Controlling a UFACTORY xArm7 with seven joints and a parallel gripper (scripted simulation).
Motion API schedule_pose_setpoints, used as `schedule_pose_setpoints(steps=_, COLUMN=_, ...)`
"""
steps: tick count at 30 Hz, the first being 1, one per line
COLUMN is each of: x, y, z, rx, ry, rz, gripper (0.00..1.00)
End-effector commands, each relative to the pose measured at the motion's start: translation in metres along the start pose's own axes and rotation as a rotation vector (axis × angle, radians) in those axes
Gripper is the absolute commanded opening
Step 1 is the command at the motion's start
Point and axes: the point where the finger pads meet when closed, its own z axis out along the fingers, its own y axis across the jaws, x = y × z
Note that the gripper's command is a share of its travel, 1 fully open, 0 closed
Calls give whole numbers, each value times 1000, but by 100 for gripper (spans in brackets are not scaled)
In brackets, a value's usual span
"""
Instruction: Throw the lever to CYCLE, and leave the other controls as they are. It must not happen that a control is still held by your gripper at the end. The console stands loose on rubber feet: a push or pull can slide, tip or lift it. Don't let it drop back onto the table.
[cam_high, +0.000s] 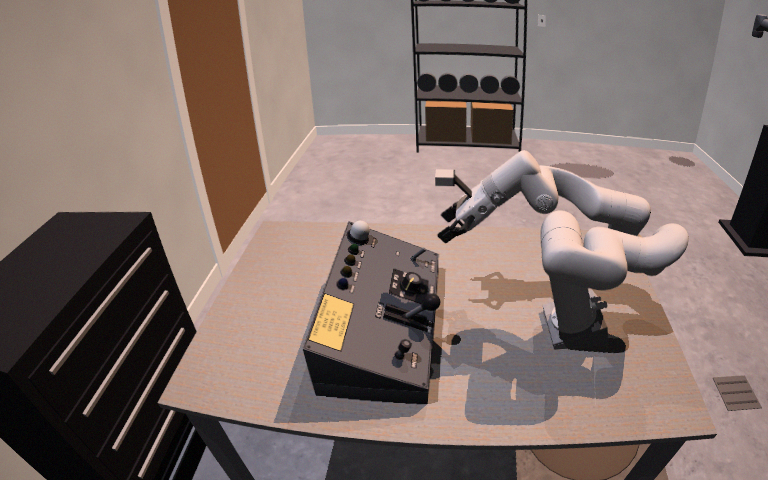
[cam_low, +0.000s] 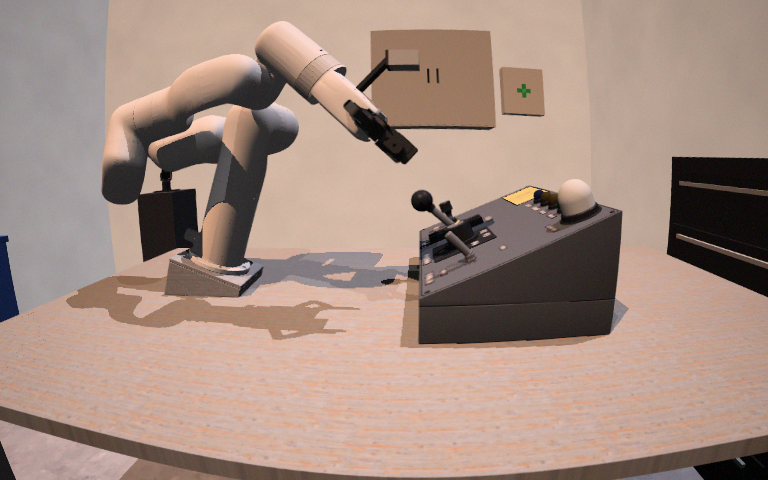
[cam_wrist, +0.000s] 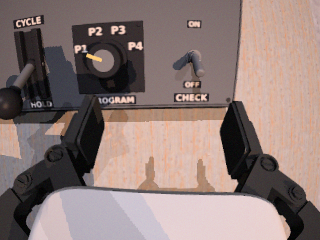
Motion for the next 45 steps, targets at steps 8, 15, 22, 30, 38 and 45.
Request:
schedule_pose_setpoints(steps=8, x=-1, y=1, z=-1, rx=115, ry=189, rz=-126, gripper=100)
schedule_pose_setpoints(steps=15, x=-1, y=1, z=-1, rx=115, ry=189, rz=-126, gripper=100)
schedule_pose_setpoints(steps=22, x=-1, y=1, z=-1, rx=115, ry=189, rz=-126, gripper=100)
schedule_pose_setpoints(steps=30, x=-1, y=1, z=-1, rx=115, ry=189, rz=-126, gripper=100)
schedule_pose_setpoints(steps=38, x=-8, y=-5, z=5, rx=12, ry=-104, rz=48, gripper=100)
schedule_pose_setpoints(steps=45, x=-7, y=-21, z=9, rx=16, ry=-218, rz=77, gripper=100)
